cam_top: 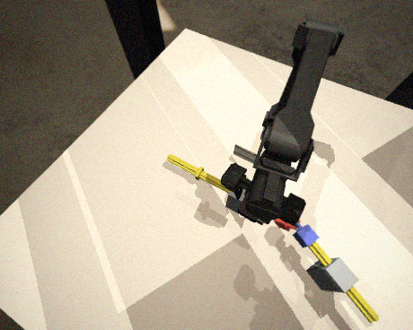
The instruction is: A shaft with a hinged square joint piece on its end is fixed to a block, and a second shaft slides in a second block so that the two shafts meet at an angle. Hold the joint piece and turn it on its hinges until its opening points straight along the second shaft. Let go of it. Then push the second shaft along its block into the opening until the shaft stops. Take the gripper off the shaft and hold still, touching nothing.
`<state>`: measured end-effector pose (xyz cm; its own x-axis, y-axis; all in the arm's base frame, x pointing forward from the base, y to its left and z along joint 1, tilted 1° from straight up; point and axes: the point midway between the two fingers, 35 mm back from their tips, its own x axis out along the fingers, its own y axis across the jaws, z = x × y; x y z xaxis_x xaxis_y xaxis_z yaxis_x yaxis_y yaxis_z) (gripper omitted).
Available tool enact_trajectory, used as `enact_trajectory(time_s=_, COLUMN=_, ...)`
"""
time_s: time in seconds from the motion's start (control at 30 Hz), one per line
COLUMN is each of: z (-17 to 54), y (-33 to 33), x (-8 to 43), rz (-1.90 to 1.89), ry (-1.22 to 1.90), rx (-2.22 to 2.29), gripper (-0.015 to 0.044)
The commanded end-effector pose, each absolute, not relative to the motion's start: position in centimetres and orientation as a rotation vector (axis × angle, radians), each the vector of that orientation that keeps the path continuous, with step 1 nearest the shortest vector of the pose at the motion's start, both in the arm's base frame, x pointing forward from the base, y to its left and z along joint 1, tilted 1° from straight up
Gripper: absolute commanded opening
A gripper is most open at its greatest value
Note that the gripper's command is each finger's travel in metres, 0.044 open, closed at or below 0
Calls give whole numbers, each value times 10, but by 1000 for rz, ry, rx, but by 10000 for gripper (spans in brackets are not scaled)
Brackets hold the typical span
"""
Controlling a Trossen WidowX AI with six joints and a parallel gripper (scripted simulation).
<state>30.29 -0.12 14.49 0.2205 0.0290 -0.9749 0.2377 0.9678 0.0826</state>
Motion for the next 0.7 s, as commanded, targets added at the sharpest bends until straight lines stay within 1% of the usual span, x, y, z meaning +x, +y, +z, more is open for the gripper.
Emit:
enact_trajectory(time_s=0.0, z=131, y=38, x=274, rz=-130, ry=1484, rx=174, gripper=440)
enact_trajectory(time_s=0.1, z=129, y=48, x=264, rz=-127, ry=1523, rx=150, gripper=440)
enact_trajectory(time_s=0.33, z=128, y=48, x=264, rz=-111, ry=1523, rx=139, gripper=440)
enact_trajectory(time_s=0.67, z=124, y=47, x=264, rz=127, ry=1511, rx=-36, gripper=440)
